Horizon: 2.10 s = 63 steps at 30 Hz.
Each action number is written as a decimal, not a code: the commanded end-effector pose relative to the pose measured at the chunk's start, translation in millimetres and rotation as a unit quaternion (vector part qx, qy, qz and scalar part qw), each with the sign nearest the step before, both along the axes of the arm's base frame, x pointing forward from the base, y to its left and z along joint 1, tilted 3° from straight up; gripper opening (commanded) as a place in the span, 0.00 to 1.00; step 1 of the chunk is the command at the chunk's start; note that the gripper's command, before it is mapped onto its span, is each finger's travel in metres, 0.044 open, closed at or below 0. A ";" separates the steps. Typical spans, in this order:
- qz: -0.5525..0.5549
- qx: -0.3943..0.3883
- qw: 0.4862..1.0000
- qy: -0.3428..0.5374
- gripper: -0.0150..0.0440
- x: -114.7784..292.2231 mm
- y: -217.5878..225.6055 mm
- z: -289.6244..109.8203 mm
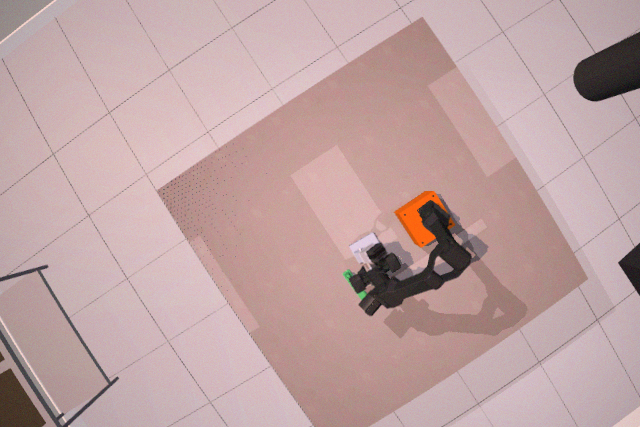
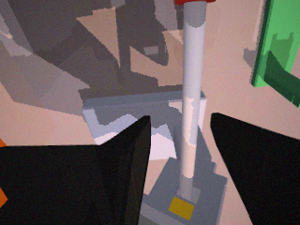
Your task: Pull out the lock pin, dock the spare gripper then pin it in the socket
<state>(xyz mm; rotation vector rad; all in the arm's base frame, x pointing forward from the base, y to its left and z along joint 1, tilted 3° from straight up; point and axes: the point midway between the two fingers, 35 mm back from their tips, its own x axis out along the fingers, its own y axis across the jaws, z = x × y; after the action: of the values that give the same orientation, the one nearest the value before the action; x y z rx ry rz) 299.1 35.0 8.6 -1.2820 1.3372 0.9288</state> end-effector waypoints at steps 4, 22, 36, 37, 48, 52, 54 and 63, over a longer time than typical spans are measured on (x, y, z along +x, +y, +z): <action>0.000 0.000 1.000 0.003 0.59 -1.1 9.1 12.0; 0.005 -0.005 1.000 0.022 0.59 -8.9 31.1 37.6; 0.009 -0.010 0.999 0.034 0.59 -13.7 47.5 59.2; 0.009 -0.011 0.999 0.035 0.59 -14.0 48.7 60.8; 0.013 -0.015 0.999 0.042 0.59 -17.3 62.0 79.9; 0.013 -0.017 0.999 0.043 0.77 -18.2 57.0 73.1; 0.013 -0.017 0.999 0.043 0.86 -18.2 57.0 73.1; 0.013 -0.017 0.999 0.043 1.00 -18.2 57.0 73.1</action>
<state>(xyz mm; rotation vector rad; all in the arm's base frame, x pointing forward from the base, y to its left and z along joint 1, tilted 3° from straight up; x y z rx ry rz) 281.9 92.5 82.8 -1.2982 1.4088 0.9887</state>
